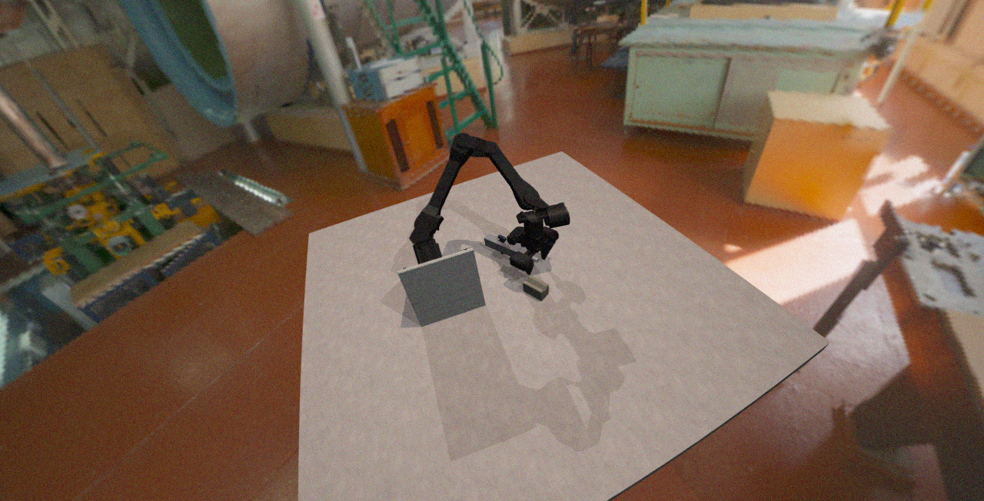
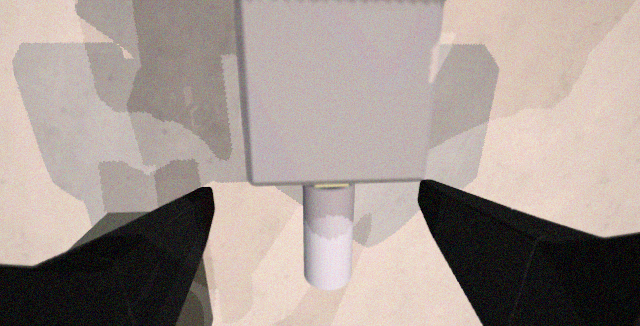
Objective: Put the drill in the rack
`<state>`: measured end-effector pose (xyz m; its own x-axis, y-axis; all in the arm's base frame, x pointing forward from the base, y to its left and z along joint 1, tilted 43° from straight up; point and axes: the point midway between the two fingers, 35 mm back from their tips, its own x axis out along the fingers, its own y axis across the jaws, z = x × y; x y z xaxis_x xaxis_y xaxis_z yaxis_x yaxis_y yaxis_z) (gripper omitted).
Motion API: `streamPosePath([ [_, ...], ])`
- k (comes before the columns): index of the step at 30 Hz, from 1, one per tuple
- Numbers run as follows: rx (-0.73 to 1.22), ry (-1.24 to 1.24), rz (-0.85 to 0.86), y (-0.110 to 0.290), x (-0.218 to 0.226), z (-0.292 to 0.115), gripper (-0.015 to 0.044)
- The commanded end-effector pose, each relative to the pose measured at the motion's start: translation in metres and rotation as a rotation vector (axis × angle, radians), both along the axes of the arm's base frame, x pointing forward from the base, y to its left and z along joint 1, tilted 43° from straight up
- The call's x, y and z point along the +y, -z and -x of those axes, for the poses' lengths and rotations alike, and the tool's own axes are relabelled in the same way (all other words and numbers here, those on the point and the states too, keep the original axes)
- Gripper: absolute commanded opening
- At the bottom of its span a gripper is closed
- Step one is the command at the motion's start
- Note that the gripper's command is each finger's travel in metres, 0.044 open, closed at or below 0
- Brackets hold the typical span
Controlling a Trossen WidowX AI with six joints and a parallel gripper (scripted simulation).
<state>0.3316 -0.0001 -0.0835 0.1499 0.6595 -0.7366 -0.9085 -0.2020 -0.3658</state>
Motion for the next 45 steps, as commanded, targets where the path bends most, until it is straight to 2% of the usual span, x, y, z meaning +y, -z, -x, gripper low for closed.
streamPosePath([
  [1,-0.001,-0.001,0.000,0.000,0.000,0.000,0.0309],
  [12,-0.001,-0.001,0.000,0.000,0.000,0.000,0.0020],
  [15,-0.001,-0.001,0.000,0.000,0.000,0.000,0.0000],
  [45,-0.001,0.003,-0.005,0.016,-0.025,-0.012,0.0000],
])
